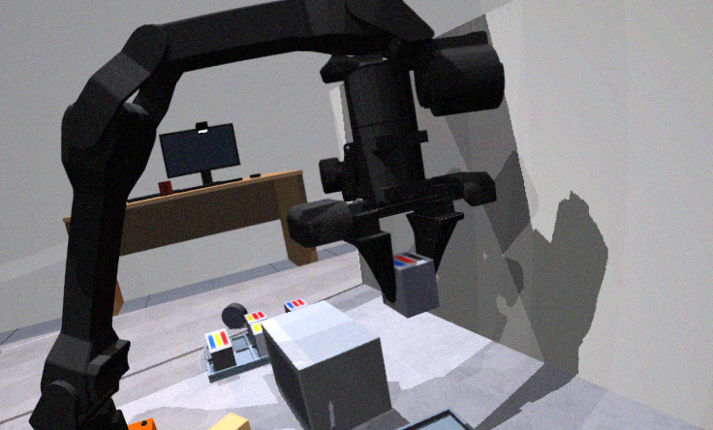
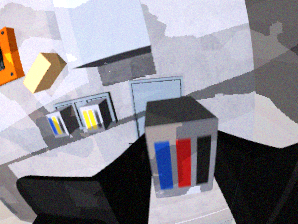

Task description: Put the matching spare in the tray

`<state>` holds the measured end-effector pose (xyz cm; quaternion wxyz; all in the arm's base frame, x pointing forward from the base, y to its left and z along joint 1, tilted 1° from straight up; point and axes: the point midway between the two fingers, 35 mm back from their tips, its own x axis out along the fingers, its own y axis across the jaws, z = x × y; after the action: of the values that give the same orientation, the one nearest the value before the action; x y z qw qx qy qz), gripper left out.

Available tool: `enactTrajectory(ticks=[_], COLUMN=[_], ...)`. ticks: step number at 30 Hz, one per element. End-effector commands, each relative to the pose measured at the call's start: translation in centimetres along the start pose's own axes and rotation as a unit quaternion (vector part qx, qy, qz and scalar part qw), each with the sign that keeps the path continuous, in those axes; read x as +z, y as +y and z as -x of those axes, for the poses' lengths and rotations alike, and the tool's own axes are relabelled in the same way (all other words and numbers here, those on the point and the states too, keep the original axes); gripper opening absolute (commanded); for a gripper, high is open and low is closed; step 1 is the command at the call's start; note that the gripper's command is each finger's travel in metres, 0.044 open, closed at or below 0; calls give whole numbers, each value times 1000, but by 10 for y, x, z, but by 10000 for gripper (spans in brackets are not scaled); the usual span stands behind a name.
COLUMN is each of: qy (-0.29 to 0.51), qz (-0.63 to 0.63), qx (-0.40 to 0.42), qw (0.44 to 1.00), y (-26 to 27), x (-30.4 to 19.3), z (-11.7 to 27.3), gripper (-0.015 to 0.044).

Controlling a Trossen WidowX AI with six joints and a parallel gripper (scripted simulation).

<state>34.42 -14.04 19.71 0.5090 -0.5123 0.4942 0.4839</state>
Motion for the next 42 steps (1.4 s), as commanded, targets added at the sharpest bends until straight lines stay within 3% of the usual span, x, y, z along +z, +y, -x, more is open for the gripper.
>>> enactTrajectory(ticks=[1,42], qy=[0,1], qz=[5,7], qx=[-2,-2], qw=[1000,1000], y=[5,3], x=[-30,-43], z=[0,-23], gripper=[0,0])
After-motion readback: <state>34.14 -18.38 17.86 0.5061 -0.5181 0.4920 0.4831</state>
